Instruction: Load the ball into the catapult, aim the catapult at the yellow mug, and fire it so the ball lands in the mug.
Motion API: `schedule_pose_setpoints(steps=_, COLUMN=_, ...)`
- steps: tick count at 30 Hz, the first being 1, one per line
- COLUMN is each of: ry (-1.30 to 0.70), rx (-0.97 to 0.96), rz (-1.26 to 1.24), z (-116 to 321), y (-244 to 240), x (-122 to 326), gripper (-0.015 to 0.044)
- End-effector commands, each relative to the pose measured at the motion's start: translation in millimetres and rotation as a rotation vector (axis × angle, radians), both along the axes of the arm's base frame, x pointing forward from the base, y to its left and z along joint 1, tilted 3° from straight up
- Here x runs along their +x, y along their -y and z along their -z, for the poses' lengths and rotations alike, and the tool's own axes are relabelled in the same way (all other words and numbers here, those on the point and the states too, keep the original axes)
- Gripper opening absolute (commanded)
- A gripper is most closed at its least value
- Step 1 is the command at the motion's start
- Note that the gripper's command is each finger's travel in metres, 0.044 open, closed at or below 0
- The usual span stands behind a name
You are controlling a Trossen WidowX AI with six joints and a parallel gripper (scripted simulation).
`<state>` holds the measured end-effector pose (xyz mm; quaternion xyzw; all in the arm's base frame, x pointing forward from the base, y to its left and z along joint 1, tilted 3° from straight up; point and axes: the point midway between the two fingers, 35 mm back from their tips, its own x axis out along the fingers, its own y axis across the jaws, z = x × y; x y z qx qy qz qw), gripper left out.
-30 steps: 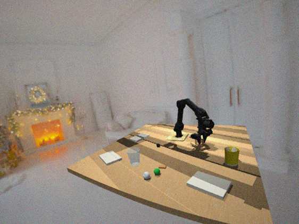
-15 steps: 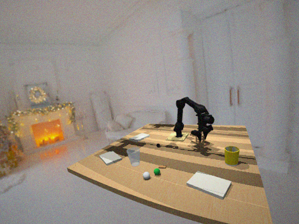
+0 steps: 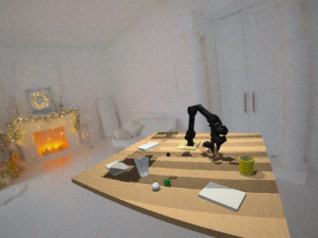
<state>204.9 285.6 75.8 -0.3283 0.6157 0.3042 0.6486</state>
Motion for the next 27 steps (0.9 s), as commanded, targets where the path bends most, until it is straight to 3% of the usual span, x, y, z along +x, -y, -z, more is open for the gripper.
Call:
schedule_pose_setpoints(steps=1, ry=0.001, rx=-0.003, rz=0.001, z=7, y=1, x=1, gripper=0.0000)
schedule_pose_setpoints(steps=14, ry=-0.001, rx=-0.001, rz=0.002, z=13, y=1, x=0, gripper=0.0000)
schedule_pose_setpoints(steps=27, ry=-0.001, rx=-0.001, rz=0.002, z=13, y=1, x=0, gripper=0.0341)
